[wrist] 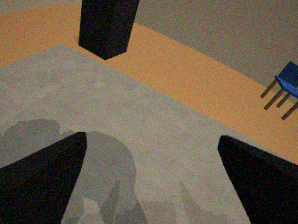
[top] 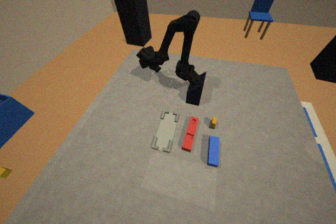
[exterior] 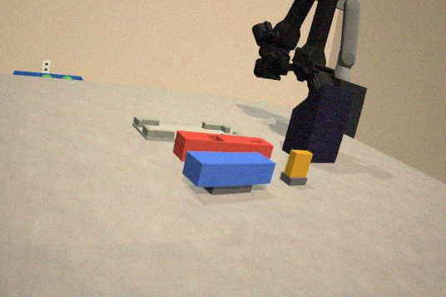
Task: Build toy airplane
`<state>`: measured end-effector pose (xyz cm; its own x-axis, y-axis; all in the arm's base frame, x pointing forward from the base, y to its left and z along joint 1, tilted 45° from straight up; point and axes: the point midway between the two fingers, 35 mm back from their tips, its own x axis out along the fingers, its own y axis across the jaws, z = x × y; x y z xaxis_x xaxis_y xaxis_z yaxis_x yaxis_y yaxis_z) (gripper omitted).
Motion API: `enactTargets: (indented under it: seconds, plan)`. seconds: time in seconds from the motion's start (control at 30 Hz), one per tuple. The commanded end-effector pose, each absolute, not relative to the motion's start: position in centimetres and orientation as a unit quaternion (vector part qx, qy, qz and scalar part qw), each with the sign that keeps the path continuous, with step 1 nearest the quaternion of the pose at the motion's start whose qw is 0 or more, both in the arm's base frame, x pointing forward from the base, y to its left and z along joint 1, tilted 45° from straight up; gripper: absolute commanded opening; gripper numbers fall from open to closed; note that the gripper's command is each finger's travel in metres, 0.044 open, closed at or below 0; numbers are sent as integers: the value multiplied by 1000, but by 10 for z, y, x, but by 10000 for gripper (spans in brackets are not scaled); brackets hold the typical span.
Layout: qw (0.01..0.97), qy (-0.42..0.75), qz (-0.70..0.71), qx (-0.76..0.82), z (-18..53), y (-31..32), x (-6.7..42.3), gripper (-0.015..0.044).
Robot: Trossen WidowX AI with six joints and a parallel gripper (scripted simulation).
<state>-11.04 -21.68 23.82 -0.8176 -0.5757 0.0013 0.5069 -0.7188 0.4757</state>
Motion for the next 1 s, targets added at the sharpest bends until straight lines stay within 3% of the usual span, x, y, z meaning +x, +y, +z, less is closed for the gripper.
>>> enactTargets:
  seconds: [0.0, 0.23, 0.5, 0.6, 0.97]
  plan:
    - [295, -224, -926, 72, 239, -218, -111, 426]
    - [371, 160, -914, 30, 242, -247, -128, 440]
    - [478, 526, -703, -17, 231, -255, -147, 440]
    - [525, 606, -597, -45, 228, -249, -150, 440]
    - [628, 659, -392, -135, 235, -229, -147, 440]
